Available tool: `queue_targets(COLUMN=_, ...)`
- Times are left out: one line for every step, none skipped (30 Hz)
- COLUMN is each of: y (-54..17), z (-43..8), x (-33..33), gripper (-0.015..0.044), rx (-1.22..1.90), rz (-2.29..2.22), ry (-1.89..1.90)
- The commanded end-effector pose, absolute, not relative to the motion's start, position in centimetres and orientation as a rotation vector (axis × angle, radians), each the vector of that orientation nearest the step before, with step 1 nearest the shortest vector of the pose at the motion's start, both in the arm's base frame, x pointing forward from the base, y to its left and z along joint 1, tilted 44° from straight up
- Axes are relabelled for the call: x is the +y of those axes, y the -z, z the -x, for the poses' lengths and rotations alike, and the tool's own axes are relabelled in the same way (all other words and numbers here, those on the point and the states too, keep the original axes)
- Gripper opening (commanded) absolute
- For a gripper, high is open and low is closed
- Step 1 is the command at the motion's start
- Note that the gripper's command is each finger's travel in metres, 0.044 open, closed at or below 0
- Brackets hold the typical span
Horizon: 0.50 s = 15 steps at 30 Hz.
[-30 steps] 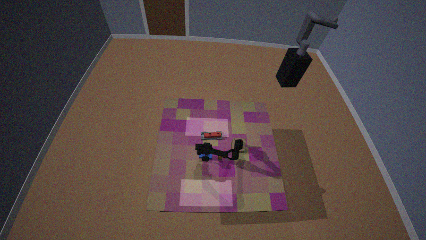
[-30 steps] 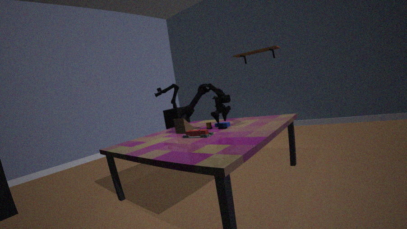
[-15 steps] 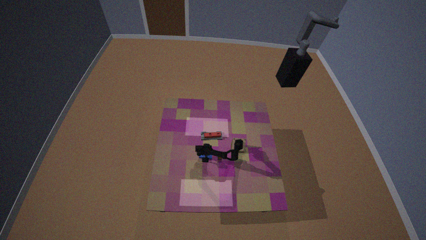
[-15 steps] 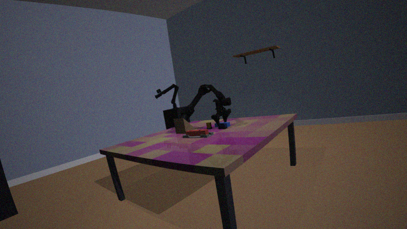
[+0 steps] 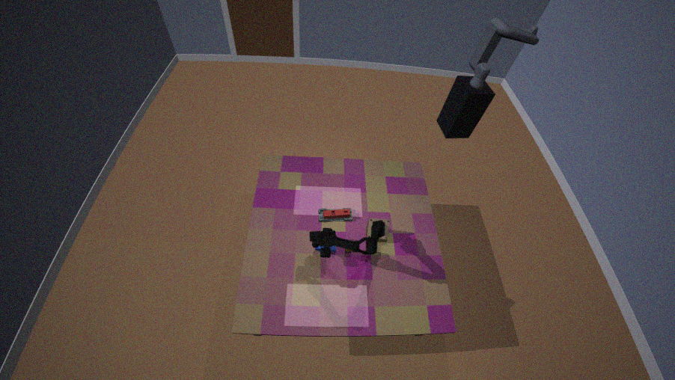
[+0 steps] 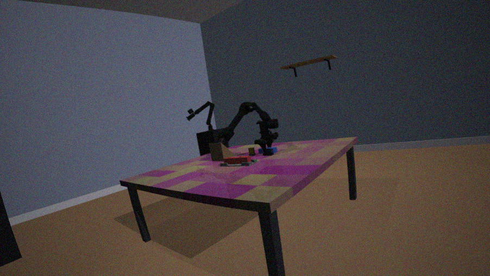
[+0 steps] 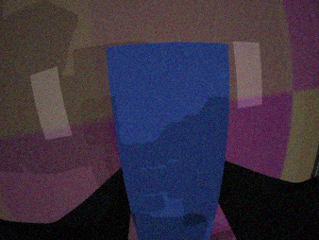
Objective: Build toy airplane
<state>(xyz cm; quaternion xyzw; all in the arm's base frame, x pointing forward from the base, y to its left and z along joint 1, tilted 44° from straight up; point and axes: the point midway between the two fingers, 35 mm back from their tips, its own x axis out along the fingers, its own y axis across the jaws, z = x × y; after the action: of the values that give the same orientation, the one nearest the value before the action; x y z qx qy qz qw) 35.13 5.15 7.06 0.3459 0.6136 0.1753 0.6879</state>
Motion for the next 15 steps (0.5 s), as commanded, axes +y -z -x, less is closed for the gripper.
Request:
queue_targets(y=-7.1, z=-35.2, x=5.2, gripper=0.0184, rx=1.374, rz=-0.779, ry=-0.390)
queue_targets(y=-7.1, z=-35.2, x=5.2, gripper=0.0177, rx=1.374, rz=-0.779, ry=-0.390)
queue_targets(y=-7.1, z=-35.2, x=5.2, gripper=0.0170, rx=1.374, rz=-0.779, ry=-0.390)
queue_targets(y=-7.1, z=-35.2, x=5.2, gripper=0.0164, rx=1.374, rz=-0.779, ry=-0.390)
queue_targets(y=-7.1, z=-35.2, x=5.2, gripper=0.0157, rx=1.374, rz=-0.779, ry=-0.390)
queue_targets(y=-7.1, z=-35.2, x=5.2, gripper=0.0131, rx=1.374, rz=-0.779, ry=-0.390)
queue_targets(y=-7.1, z=-35.1, x=5.2, gripper=0.0105, rx=1.374, rz=-0.779, ry=-0.390)
queue_targets(y=-7.1, z=-35.1, x=5.1, gripper=0.0078, rx=1.374, rz=-0.779, ry=-0.390)
queue_targets(y=-7.2, z=-35.1, x=5.0, gripper=0.0052, rx=1.375, rz=-0.778, ry=-0.390)
queue_targets(y=-7.3, z=-35.1, x=4.9, gripper=0.0026, rx=1.376, rz=-0.777, ry=-0.390)
queue_targets(y=-7.4, z=-35.1, x=4.8, gripper=0.0000, rx=1.378, rz=-0.776, ry=-0.391)
queue_targets(y=-7.5, z=-35.1, x=4.6, gripper=0.0000, rx=1.379, rz=-0.775, ry=-0.391)
queue_targets(y=-7.7, z=-35.1, x=4.5, gripper=0.0000, rx=1.379, rz=-0.775, ry=-0.391)
queue_targets(y=-7.9, z=-35.1, x=4.2, gripper=0.0000, rx=1.379, rz=-0.774, ry=-0.390)
queue_targets(y=-8.1, z=-35.1, x=4.0, gripper=0.0000, rx=1.379, rz=-0.774, ry=-0.389)
